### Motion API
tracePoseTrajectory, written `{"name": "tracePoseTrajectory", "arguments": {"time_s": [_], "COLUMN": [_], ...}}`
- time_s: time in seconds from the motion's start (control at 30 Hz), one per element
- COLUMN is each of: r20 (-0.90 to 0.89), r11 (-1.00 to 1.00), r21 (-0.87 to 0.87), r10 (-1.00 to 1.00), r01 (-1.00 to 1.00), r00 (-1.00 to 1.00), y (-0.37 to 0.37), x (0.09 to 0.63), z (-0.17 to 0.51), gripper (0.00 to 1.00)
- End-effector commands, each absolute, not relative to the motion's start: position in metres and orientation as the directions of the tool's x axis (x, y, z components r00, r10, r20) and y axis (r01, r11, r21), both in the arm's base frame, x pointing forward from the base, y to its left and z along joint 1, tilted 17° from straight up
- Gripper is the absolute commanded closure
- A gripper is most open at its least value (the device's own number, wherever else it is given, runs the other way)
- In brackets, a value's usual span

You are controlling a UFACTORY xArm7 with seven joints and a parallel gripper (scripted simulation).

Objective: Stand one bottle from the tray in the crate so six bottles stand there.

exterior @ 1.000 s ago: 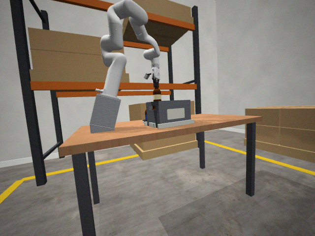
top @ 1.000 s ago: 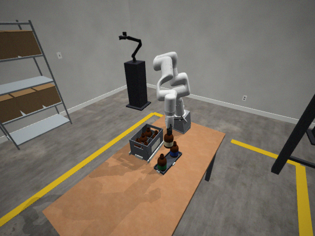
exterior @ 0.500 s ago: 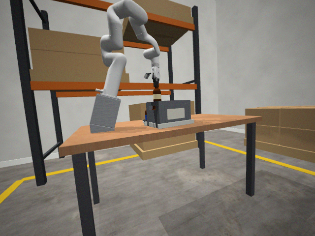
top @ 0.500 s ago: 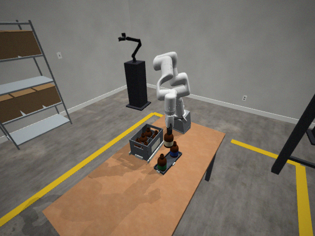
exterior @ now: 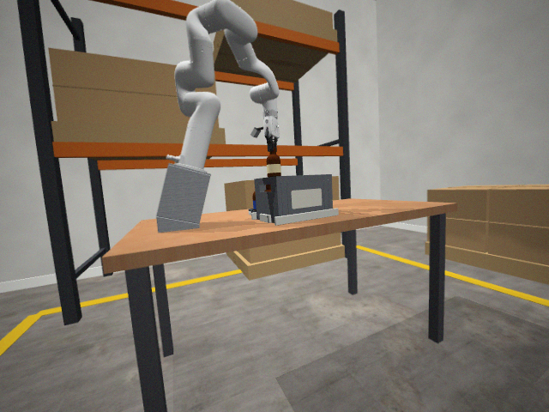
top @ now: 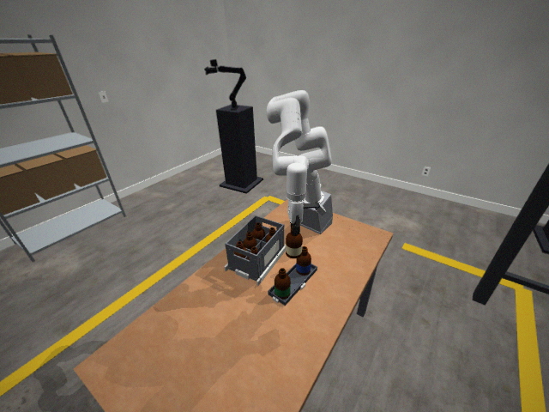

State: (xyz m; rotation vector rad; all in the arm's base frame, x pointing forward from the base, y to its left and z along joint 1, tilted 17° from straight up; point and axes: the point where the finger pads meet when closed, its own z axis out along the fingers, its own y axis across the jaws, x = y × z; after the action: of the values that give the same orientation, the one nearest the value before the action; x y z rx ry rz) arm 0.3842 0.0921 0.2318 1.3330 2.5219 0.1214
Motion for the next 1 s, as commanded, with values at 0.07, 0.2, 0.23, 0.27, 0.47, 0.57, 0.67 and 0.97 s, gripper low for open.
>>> {"name": "tracePoseTrajectory", "arguments": {"time_s": [0.07, 0.2, 0.23, 0.27, 0.47, 0.57, 0.67, 0.97], "r20": [-0.212, -0.212, -0.212, -0.212, -0.212, -0.212, -0.212, -0.212], "r11": [0.57, 0.57, 0.57, 0.57, 0.57, 0.57, 0.57, 0.57], "r21": [0.209, 0.209, 0.209, 0.209, 0.209, 0.209, 0.209, 0.209], "r10": [0.82, 0.82, 0.82, 0.82, 0.82, 0.82, 0.82, 0.82], "r01": [0.795, 0.795, 0.795, 0.795, 0.795, 0.795, 0.795, 0.795], "r00": [-0.532, -0.532, -0.532, -0.532, -0.532, -0.532, -0.532, -0.532], "y": [0.092, 0.091, 0.09, 0.09, 0.088, 0.086, 0.083, 0.075], "x": [0.385, 0.384, 0.384, 0.384, 0.384, 0.383, 0.382, 0.38], "z": [0.233, 0.233, 0.233, 0.233, 0.233, 0.233, 0.233, 0.233], "gripper": [1.0, 1.0, 1.0, 1.0, 1.0, 1.0, 1.0, 1.0]}}
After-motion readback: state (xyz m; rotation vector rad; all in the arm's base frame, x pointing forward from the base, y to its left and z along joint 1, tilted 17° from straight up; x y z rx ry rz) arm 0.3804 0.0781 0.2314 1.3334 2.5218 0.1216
